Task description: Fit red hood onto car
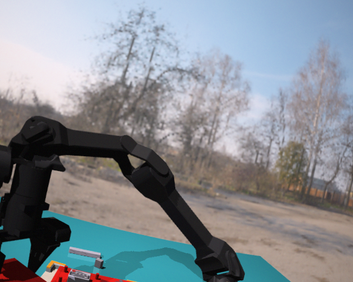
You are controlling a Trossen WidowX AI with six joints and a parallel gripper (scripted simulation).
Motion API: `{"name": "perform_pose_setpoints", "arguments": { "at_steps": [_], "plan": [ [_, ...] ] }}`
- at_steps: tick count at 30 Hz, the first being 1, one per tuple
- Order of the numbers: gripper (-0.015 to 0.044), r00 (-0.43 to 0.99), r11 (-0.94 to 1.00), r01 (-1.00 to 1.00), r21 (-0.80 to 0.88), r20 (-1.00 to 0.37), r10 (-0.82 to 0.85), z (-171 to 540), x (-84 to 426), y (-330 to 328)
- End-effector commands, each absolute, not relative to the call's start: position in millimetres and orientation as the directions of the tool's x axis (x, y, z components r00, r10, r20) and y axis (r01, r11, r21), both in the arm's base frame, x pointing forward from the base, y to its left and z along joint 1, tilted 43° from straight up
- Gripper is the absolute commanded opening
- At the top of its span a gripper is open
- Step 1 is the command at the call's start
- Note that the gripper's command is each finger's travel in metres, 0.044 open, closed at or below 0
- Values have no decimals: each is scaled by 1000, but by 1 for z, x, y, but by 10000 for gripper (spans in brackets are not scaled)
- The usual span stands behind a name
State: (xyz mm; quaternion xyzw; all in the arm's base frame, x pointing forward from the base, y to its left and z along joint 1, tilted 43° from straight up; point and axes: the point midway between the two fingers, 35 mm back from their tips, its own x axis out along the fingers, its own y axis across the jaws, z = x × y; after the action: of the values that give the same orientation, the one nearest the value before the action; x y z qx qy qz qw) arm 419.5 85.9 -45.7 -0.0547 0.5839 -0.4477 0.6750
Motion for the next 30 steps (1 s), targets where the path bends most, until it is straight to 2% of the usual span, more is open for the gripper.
{"name": "perform_pose_setpoints", "arguments": {
  "at_steps": [1,30],
  "plan": [
    [0,-84,594,542,-595,-741,-666,-42,420,91],
    [0,-83,677,346,-649,-740,-667,22,402,37]
  ]
}}
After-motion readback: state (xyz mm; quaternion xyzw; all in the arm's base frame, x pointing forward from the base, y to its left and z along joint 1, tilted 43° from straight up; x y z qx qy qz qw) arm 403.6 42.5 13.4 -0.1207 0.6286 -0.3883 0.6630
